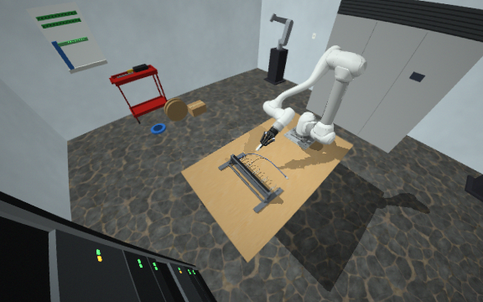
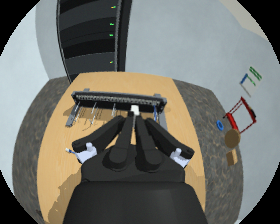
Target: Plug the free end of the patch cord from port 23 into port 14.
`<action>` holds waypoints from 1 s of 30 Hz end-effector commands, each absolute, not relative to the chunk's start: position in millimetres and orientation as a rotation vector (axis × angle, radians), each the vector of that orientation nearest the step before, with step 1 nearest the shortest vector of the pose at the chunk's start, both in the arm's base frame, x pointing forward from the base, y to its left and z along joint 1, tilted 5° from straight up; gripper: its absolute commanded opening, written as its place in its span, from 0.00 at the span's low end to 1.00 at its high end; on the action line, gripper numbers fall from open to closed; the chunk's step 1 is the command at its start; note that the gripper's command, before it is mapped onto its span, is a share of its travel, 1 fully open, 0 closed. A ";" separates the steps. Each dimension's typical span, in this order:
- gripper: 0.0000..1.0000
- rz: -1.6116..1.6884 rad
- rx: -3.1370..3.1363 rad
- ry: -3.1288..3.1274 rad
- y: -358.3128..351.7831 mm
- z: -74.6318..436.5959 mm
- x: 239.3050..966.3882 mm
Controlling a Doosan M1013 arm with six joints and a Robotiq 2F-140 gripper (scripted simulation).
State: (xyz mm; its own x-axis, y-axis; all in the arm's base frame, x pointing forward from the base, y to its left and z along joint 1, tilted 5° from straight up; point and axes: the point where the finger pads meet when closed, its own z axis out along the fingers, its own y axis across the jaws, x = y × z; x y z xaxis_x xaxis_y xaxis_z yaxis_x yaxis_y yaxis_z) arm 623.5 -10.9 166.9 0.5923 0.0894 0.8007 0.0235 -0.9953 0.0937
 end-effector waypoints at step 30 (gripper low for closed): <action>0.00 1.388 2.755 0.106 -73.5 154.2 649.6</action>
State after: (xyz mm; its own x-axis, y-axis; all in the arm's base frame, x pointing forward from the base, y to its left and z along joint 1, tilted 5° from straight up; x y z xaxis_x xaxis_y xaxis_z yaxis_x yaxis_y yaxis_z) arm 636.6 -73.4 161.2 0.5979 0.0860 0.7969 0.0353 -0.9961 0.0810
